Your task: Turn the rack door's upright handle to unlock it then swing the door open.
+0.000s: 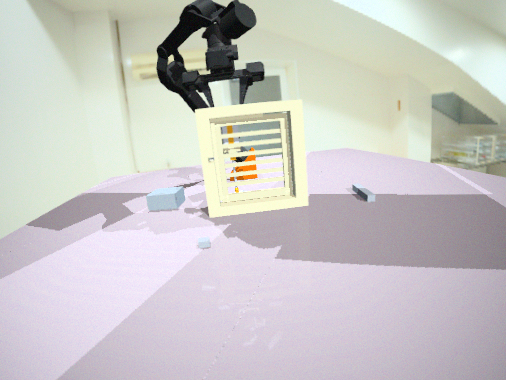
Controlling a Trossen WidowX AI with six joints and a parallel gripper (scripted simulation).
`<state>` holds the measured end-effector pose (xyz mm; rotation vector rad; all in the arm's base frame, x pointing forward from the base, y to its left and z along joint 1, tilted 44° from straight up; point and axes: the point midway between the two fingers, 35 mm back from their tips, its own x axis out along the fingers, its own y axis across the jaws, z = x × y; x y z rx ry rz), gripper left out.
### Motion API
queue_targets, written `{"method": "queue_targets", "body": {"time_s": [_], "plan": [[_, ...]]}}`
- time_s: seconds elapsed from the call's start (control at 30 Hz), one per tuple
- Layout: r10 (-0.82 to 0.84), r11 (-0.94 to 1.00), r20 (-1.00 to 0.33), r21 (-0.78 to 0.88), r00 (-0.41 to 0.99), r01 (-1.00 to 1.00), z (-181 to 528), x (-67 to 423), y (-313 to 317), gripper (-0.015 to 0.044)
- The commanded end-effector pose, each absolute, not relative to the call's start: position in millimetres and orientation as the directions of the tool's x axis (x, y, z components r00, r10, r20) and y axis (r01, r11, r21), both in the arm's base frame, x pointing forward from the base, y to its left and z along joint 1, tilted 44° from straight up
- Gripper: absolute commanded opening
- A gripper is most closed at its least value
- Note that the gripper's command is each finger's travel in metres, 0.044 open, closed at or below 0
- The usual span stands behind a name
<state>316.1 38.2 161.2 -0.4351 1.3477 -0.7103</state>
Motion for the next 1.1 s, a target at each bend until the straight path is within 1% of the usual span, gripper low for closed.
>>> {"method": "queue_targets", "body": {"time_s": [0.0, 1.0, 1.07], "plan": [[-0.684, 0.72, -0.729, -0.665, 0.037, 0.199, 155.8, 315.7, 34.3, 0.0291], [-0.671, 0.717, -0.729, -0.684, -0.132, 0.134, 122.8, 313.5, 2.5, 0.0291], [-0.671, 0.717, -0.729, -0.684, -0.132, 0.134, 122.8, 313.5, 2.5, 0.0238]]}}
